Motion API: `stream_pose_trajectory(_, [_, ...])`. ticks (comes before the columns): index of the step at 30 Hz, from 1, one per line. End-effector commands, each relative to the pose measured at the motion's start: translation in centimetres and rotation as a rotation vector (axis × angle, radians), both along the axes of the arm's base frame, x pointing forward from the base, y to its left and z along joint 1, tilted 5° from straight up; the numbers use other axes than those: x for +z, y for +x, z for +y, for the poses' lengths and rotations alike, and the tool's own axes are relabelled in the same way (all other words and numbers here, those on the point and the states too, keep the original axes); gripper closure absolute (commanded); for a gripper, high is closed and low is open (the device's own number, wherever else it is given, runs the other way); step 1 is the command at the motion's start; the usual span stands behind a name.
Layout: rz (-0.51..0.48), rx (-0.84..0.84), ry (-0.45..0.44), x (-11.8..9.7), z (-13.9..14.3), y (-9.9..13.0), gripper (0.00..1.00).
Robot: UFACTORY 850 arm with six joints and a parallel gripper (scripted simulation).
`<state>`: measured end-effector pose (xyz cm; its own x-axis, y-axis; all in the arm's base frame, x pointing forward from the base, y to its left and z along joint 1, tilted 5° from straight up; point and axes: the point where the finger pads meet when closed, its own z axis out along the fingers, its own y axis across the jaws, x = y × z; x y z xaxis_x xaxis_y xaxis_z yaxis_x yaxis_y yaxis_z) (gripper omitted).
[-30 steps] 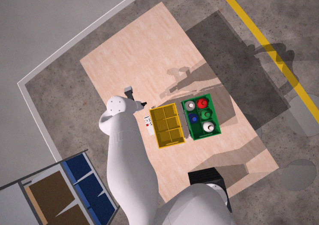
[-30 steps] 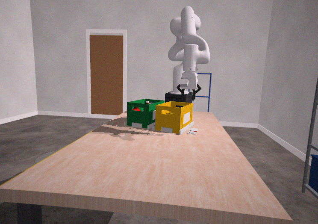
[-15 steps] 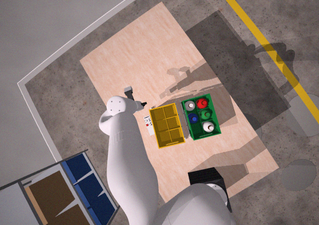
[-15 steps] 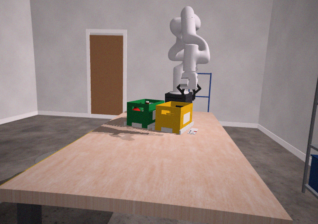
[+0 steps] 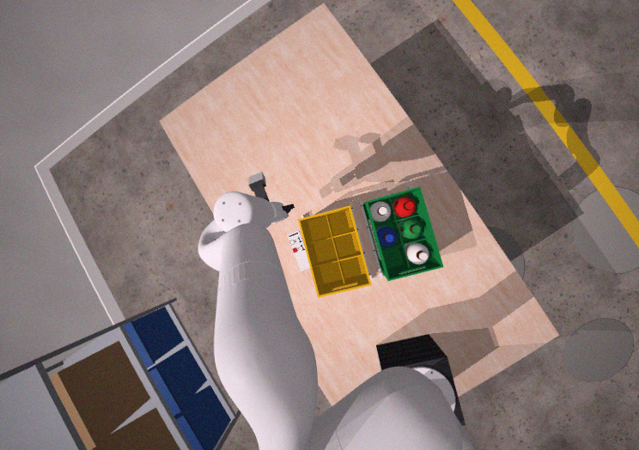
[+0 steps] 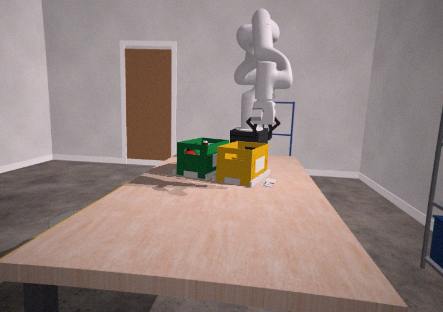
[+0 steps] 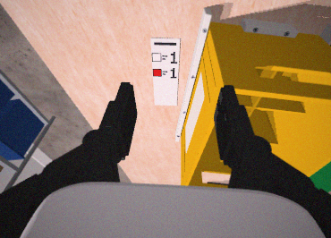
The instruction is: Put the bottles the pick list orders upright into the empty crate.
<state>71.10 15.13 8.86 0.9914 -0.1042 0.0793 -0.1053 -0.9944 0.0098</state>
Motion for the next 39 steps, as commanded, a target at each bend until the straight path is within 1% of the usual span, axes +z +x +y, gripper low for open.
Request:
stream_pose_trajectory(1, [-0.002,0.0,0.001,0.1,0.0,0.1,0.35])
stream_pose_trajectory(3, [-0.002,0.0,0.001,0.1,0.0,0.1,0.35])
stream_pose_trajectory(6, [-0.004,-0.1,0.008,0.4,-1.3,-0.5,0.35])
stream_pose_trajectory(18, [-0.004,-0.102,0.008,1.6,-6.8,-2.8,0.35])
stream_pose_trajectory(20, [-0.004,-0.102,0.008,1.6,-6.8,-2.8,0.35])
stream_pose_trajectory(35, [-0.004,-0.102,0.008,3.0,-13.6,-5.6,0.35])
stream_pose_trajectory(37, [-0.004,-0.102,0.008,3.0,-13.6,-5.6,0.35])
stream_pose_trajectory(39, [-0.004,-0.102,0.008,3.2,-14.5,-6.0,0.35])
